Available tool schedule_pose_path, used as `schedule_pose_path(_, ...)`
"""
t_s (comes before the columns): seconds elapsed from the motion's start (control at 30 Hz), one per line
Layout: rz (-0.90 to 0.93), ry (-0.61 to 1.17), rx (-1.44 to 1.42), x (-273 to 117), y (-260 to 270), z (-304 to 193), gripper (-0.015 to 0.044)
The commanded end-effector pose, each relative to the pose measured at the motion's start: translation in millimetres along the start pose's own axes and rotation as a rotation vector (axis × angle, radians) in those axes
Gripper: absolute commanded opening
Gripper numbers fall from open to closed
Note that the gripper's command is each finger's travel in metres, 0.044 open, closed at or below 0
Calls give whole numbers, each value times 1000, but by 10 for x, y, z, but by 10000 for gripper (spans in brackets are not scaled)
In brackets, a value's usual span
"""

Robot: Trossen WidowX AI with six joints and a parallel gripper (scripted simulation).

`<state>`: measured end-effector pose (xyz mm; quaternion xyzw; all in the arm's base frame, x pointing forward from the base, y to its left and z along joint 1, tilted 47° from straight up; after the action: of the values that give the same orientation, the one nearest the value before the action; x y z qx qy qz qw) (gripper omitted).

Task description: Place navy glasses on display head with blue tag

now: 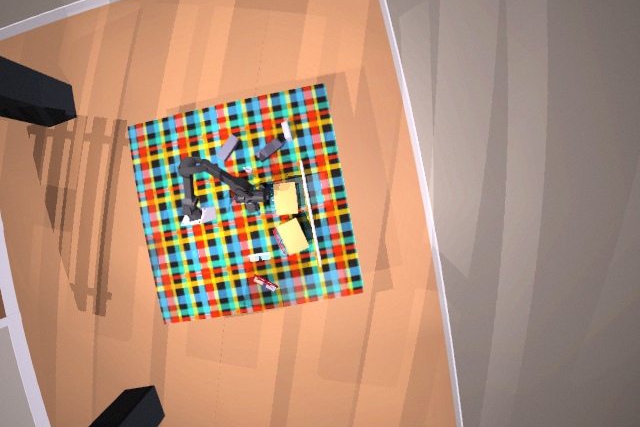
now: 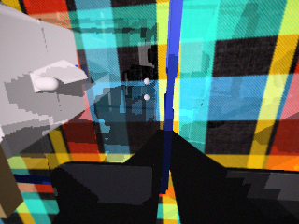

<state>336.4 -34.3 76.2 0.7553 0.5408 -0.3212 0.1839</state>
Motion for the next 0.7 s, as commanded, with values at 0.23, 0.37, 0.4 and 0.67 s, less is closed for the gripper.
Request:
schedule_pose_path(0.23, -4, 6, 5, 19, 166, -37, 0)
schedule_pose_path(0.37, -3, 6, 5, 21, 225, -48, 0)
schedule_pose_path(0.4, -3, 6, 5, 22, 240, -50, 0)
schedule_pose_path(0.67, -3, 6, 5, 25, 359, -72, 0)
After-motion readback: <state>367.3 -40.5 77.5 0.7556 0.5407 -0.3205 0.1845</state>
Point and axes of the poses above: the point midway between the two fingers, 35 mm back from their tips, its own x axis out along the fingers, its own y axis across the jaws, z = x × y, the point moved 6 cm from there along -x, back along the fingers, and after that the axes turned 10 degrees about x, right-handed, at the moved point
